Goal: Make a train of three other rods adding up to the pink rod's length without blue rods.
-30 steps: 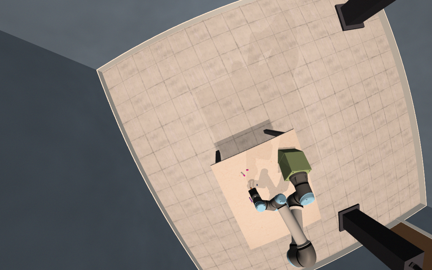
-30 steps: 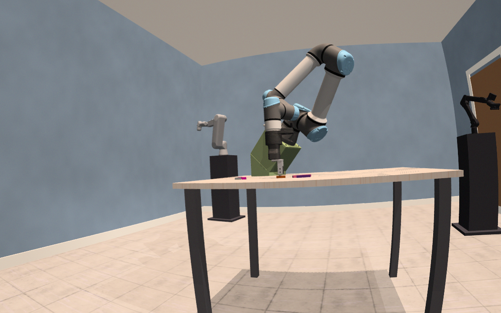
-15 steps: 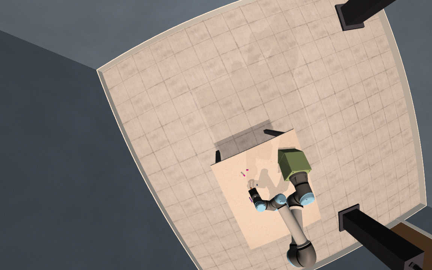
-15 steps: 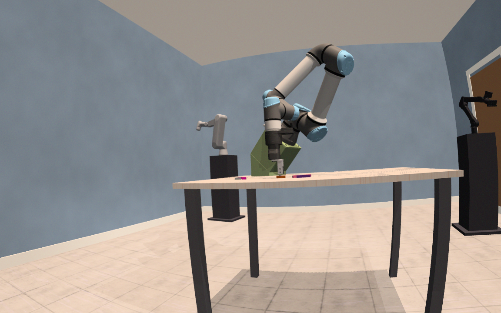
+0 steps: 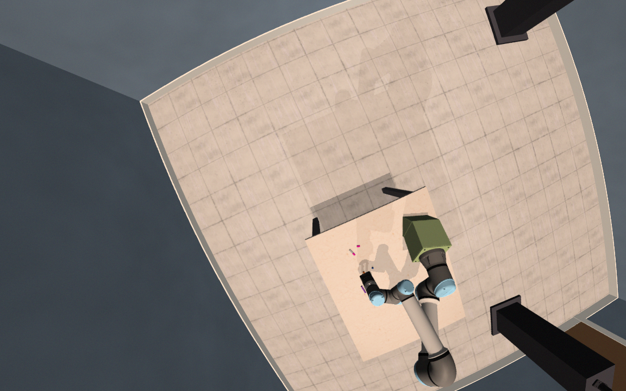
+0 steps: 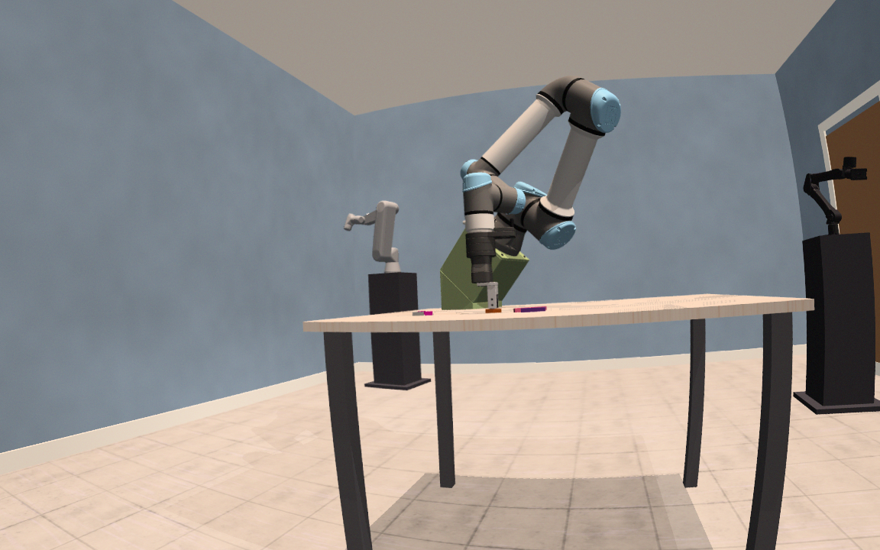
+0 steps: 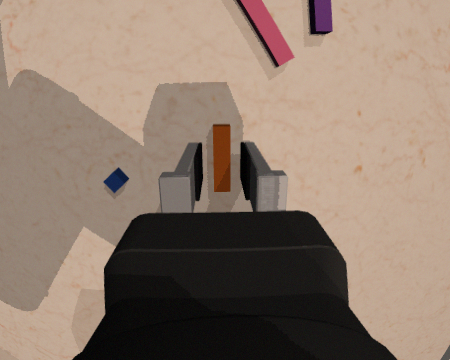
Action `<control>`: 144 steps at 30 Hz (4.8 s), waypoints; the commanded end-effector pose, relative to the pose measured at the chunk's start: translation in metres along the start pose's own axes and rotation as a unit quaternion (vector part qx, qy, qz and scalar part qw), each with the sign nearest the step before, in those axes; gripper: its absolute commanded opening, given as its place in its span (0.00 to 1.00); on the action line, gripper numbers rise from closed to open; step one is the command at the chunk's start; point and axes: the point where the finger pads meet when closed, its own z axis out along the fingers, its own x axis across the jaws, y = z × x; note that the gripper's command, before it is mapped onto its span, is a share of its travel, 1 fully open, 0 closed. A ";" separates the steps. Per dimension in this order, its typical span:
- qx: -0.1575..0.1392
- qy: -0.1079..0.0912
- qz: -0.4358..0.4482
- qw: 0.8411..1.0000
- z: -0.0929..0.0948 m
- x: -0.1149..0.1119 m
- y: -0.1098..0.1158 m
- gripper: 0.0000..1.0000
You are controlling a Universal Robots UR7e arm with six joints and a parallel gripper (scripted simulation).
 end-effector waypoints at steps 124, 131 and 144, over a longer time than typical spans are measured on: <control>0.000 0.000 0.000 1.000 -0.082 0.000 0.000 0.24; 0.000 0.000 0.000 1.000 -0.089 0.000 0.000 0.24; 0.000 0.000 0.000 1.000 -0.090 0.000 0.000 0.24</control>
